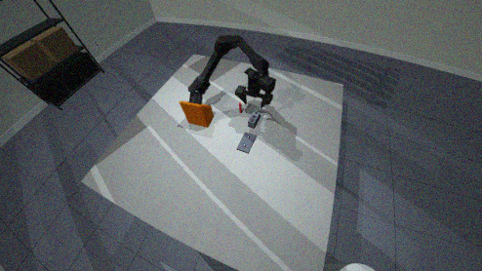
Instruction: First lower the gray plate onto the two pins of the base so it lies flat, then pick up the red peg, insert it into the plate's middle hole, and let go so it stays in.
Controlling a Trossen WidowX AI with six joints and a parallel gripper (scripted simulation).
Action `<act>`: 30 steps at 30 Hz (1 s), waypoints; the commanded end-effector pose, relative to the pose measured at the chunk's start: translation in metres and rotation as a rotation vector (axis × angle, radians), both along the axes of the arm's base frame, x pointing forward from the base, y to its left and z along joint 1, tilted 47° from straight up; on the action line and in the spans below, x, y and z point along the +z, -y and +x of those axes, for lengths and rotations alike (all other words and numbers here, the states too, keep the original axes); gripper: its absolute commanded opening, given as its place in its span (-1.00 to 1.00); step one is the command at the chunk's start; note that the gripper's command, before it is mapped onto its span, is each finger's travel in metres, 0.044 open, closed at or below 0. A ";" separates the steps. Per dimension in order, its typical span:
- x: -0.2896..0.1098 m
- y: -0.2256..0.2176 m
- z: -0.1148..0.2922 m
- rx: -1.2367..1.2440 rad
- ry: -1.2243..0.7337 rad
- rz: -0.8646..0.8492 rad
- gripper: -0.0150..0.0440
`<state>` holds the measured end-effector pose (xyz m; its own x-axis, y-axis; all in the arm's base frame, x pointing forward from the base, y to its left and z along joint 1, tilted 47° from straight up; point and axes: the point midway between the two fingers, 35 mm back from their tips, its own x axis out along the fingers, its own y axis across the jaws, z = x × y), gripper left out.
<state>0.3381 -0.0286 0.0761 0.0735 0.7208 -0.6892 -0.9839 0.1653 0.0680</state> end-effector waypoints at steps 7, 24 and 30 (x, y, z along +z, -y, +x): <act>-0.041 -0.047 0.008 -0.005 -0.005 0.009 1.00; -0.055 -0.066 0.012 -0.005 -0.004 0.009 1.00; -0.062 -0.073 0.013 -0.005 -0.004 0.009 1.00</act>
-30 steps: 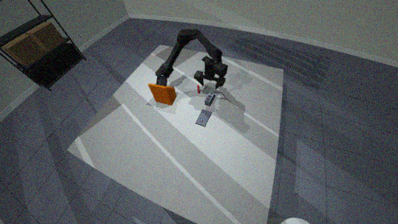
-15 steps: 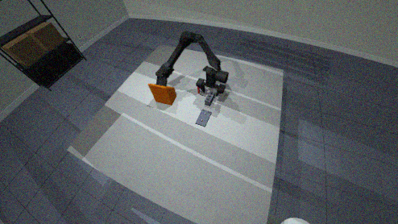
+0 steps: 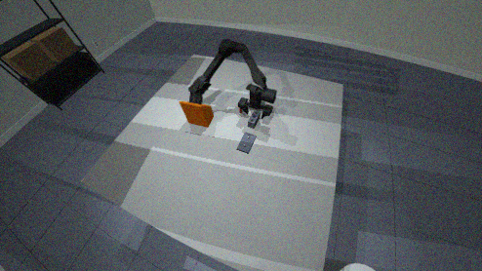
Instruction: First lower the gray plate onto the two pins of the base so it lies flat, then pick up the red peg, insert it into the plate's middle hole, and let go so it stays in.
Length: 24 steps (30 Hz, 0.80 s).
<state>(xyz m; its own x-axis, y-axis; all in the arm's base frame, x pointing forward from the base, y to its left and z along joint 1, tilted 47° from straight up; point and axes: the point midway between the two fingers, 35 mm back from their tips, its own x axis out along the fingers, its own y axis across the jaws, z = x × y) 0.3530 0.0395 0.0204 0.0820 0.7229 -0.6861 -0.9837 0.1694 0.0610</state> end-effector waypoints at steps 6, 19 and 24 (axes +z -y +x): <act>-0.013 -0.013 -0.001 -0.001 -0.012 0.006 1.00; -0.027 -0.028 0.000 -0.001 -0.012 0.008 1.00; -0.032 -0.034 0.000 -0.001 -0.012 0.009 1.00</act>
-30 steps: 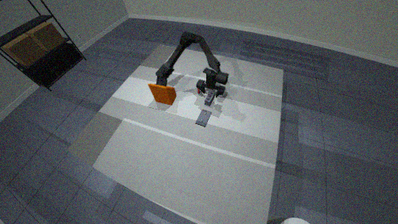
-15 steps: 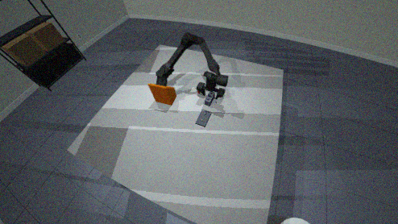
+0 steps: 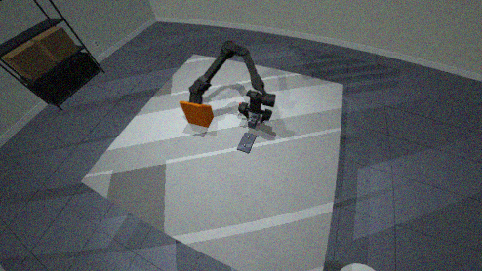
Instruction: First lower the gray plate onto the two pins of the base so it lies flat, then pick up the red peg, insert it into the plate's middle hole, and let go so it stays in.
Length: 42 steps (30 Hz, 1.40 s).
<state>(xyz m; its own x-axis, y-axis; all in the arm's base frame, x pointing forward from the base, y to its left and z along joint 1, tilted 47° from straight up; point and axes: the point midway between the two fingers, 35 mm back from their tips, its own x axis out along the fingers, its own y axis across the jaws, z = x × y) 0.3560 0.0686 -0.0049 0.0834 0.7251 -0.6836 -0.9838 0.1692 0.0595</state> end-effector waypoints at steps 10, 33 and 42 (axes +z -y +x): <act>-0.008 -0.007 -0.003 0.000 -0.014 0.006 0.38; 0.004 0.008 0.004 -0.054 -0.021 -0.016 -0.49; 0.020 0.029 0.004 -0.042 -0.021 -0.020 -0.49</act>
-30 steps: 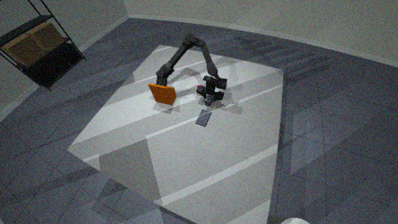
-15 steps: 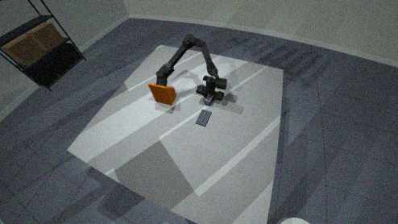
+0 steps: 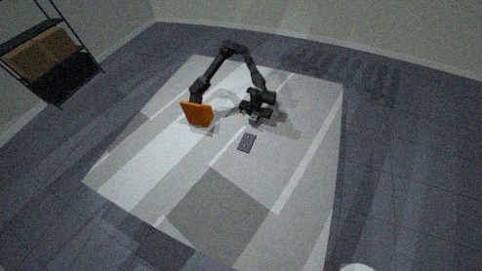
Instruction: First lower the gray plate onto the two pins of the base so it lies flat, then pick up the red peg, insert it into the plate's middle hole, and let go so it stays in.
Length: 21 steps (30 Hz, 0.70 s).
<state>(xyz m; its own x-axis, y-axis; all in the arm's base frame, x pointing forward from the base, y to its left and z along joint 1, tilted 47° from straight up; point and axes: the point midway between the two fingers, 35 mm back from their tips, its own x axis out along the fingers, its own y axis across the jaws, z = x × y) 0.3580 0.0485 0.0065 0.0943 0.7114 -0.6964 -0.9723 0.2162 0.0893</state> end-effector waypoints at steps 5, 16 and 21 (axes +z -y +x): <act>0.018 0.020 0.001 0.012 0.012 -0.007 -0.49; 0.041 0.044 -0.004 0.027 0.013 -0.002 -0.49; 0.052 0.055 -0.007 0.035 0.015 0.002 -0.49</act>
